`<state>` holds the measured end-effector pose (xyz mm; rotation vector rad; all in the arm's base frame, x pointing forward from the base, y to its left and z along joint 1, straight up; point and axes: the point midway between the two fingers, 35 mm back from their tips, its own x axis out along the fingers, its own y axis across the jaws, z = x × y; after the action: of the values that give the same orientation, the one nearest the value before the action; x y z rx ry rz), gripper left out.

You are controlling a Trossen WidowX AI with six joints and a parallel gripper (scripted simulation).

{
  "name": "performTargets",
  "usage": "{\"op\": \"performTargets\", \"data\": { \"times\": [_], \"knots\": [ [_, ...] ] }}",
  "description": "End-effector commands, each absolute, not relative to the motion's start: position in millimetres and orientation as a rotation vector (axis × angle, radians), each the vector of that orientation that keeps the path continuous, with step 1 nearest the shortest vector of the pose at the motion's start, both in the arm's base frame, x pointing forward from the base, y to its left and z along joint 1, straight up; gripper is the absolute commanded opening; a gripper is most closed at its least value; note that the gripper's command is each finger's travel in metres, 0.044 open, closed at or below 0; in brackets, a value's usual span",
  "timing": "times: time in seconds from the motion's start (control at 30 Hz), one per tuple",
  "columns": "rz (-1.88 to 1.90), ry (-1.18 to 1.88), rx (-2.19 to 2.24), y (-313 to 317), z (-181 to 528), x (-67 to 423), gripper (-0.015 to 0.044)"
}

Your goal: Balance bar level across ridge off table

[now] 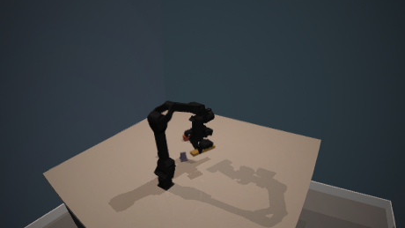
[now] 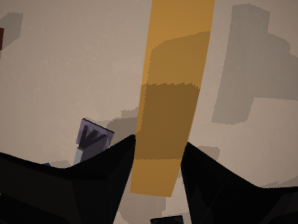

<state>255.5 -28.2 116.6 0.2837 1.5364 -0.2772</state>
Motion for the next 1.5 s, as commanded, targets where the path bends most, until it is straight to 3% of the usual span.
{"op": "performTargets", "data": {
  "times": [0.0, 0.33, 1.27, 1.47],
  "knots": [
    [-0.282, 1.527, 0.286, -28.5, 129.3, 255.3, 0.0],
    [-0.263, 1.529, 0.266, -25.7, 146.7, 251.5, 0.0],
    [0.587, 1.466, -0.592, 47.8, 147.0, 213.7, 0.0],
    [0.601, 1.462, -0.607, 48.1, 141.7, 213.4, 0.0]
  ]
}}
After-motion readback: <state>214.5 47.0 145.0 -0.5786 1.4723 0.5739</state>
